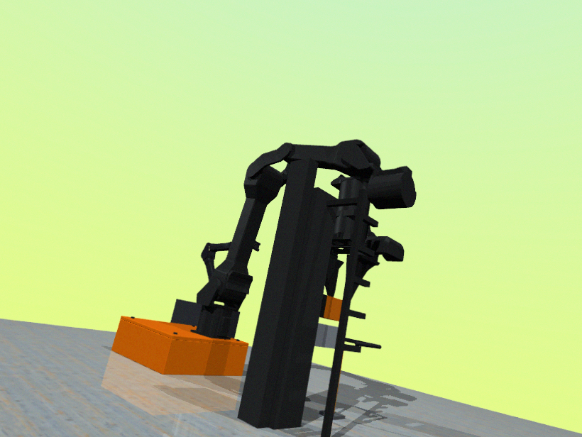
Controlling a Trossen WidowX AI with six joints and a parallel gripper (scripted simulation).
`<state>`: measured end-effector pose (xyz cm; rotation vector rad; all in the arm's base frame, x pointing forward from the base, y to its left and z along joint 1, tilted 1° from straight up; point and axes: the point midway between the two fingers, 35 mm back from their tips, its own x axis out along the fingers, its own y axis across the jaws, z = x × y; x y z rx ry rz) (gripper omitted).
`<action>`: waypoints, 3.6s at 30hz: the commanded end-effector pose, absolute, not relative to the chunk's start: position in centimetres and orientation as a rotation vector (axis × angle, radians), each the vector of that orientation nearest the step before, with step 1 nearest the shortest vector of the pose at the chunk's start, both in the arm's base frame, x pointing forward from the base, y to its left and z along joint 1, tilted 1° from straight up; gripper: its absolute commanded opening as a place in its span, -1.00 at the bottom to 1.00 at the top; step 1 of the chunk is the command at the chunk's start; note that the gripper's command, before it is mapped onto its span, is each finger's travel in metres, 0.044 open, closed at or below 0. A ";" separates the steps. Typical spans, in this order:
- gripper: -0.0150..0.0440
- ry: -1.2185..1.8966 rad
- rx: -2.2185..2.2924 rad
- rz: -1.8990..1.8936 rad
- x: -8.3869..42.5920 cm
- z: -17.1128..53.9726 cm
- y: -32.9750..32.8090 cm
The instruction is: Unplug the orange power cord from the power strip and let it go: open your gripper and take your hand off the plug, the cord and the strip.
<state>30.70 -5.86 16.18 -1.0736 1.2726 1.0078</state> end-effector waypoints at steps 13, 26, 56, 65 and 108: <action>0.05 1.276 -1.076 1.010 30.3 15.5 -7.0; -0.28 1.274 -1.074 1.006 30.4 15.2 -7.0; -0.49 1.272 -1.073 1.009 31.3 15.3 -3.6; -0.49 1.272 -1.073 1.010 31.5 15.4 -2.2; 1.00 1.270 -1.071 1.014 32.3 16.4 3.1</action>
